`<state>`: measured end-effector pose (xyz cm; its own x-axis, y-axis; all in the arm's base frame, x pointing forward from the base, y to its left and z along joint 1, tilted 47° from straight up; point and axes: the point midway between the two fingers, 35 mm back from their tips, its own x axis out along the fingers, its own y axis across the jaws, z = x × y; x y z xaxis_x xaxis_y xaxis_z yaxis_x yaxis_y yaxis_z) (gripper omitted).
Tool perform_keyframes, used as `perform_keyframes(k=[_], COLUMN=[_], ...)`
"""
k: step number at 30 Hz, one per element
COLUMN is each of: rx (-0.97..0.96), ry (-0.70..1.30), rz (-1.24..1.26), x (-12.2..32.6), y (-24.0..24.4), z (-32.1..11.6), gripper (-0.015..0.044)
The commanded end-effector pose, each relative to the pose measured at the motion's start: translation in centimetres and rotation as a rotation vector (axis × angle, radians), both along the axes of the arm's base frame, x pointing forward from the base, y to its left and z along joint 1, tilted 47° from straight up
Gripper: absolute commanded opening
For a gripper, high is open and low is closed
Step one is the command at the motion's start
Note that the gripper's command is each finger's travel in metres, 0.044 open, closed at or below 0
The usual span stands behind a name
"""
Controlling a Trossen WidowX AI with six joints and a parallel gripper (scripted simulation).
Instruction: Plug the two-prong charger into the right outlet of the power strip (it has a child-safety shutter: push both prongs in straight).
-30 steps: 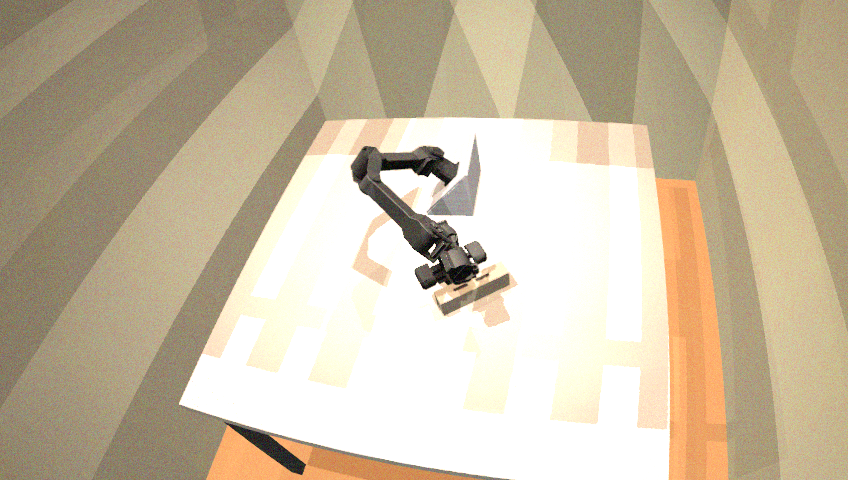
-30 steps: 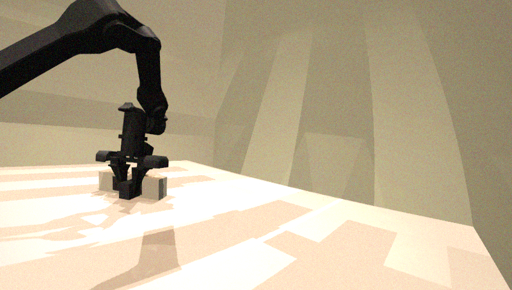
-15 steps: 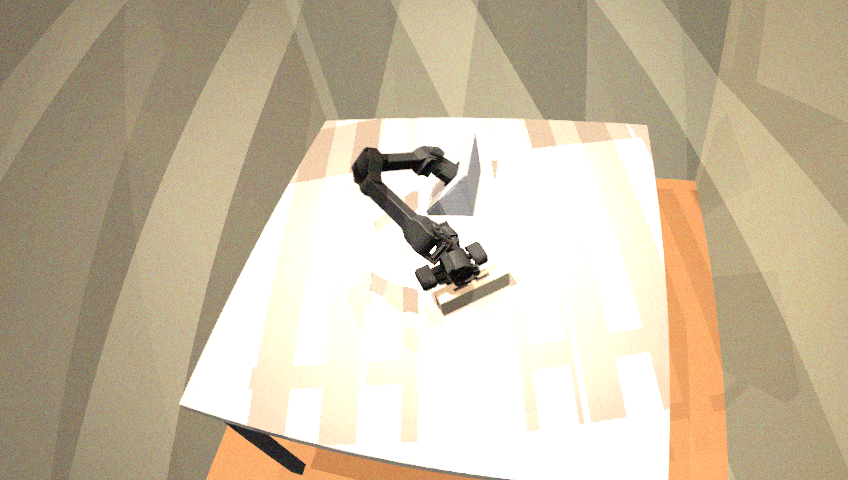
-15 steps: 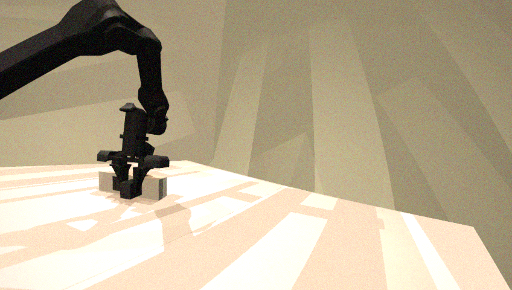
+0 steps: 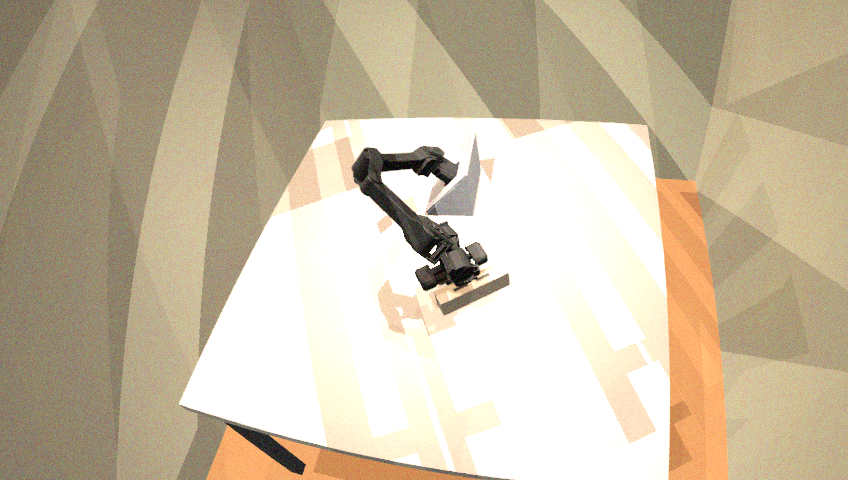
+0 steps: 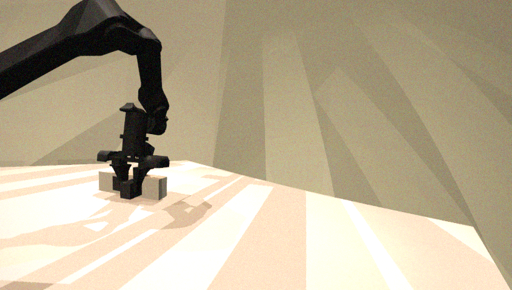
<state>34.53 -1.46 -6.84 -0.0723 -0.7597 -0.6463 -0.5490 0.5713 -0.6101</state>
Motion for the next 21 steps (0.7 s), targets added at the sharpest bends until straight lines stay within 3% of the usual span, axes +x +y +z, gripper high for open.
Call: perform_keyframes(k=[1, 21], rx=[0.011, 0.011], ry=[-0.027, -0.027], rz=[0.0, 0.0], x=[0.62, 0.41], y=[0.21, 0.1], z=[-0.07, 0.04], gripper=[0.0, 0.0])
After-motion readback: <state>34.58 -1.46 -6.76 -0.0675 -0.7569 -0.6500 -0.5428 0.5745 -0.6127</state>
